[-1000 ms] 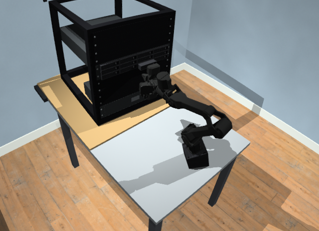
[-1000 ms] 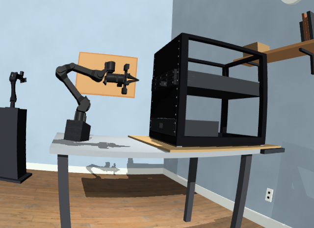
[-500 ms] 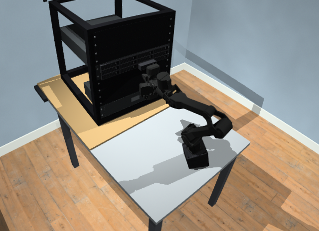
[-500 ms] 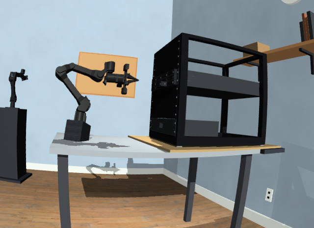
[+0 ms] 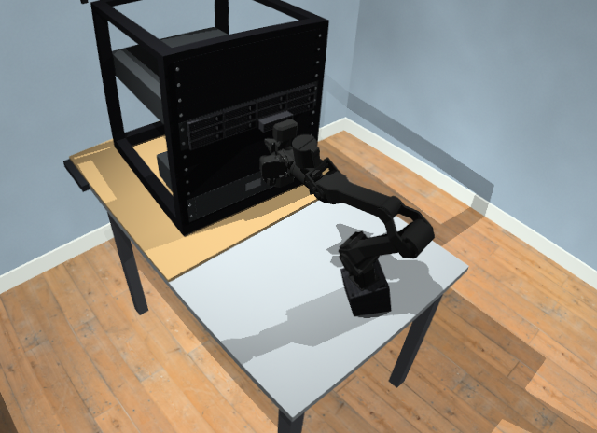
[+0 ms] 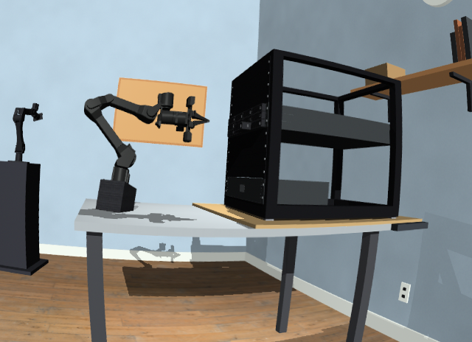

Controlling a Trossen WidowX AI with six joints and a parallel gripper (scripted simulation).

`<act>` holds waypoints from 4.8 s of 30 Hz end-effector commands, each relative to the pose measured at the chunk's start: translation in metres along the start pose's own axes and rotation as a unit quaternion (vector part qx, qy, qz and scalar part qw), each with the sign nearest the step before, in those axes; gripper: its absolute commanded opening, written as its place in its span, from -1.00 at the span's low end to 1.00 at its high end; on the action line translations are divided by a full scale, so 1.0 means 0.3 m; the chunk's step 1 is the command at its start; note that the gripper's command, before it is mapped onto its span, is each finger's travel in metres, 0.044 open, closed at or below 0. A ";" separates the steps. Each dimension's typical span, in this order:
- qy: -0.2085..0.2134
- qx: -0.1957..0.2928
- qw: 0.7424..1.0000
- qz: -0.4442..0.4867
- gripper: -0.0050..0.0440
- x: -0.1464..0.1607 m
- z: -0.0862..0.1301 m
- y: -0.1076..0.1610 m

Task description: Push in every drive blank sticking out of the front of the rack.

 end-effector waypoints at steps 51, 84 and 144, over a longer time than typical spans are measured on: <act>0.002 -0.001 1.000 0.001 -1.00 -0.022 -0.273 -0.006; 0.002 -0.001 1.000 0.001 -1.00 -0.041 -0.312 -0.007; 0.002 -0.001 1.000 0.001 -1.00 -0.046 -0.389 -0.008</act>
Point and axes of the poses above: the point midway between the two fingers, 35 mm back from their tips, its own z axis back along the fingers, its own x axis across the jaws, y = z × x, the point moved 2 cm from there along z, back along the fingers, and after that the axes turned 3 degrees about z, right-handed, at the moved point
